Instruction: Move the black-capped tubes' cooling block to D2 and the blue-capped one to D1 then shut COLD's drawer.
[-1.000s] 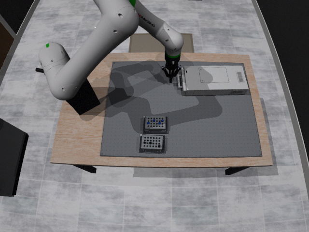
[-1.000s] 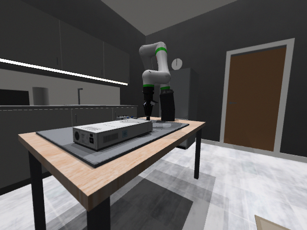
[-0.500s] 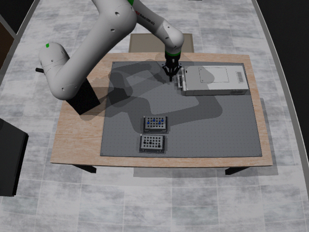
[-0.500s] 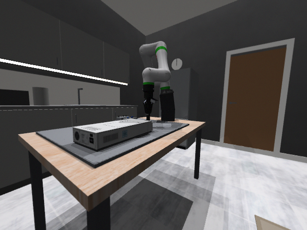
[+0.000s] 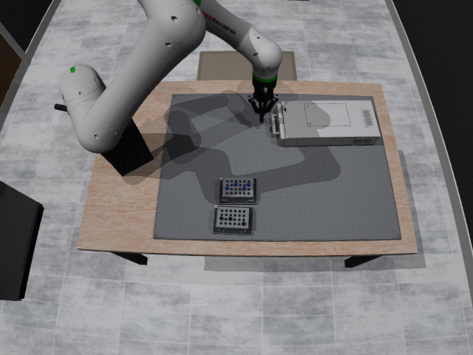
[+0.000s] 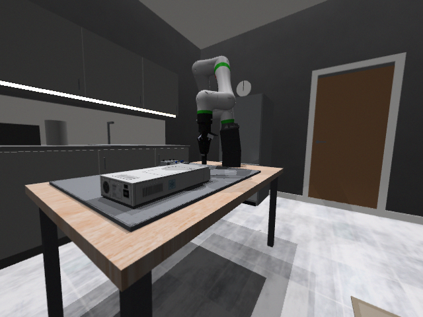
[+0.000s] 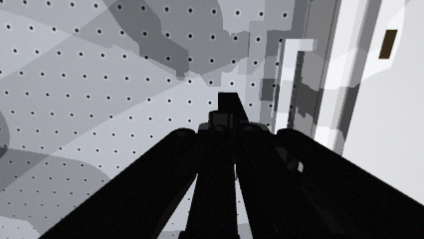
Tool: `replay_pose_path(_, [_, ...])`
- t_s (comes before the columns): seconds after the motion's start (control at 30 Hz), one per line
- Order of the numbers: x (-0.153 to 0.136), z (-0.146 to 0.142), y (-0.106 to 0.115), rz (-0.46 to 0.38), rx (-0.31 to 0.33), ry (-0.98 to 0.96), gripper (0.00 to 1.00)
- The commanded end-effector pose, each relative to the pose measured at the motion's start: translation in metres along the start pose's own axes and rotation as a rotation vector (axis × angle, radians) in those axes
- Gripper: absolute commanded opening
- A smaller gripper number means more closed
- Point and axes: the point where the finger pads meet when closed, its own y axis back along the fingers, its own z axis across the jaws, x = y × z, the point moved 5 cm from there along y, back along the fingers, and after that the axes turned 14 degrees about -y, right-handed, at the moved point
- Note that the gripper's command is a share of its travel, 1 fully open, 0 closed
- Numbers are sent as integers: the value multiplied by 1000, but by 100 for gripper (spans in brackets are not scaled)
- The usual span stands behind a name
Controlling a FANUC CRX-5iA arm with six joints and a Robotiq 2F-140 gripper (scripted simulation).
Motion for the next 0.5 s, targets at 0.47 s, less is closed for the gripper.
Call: replay_pose_path(0.47, [0,1,21,1,-2,0,10])
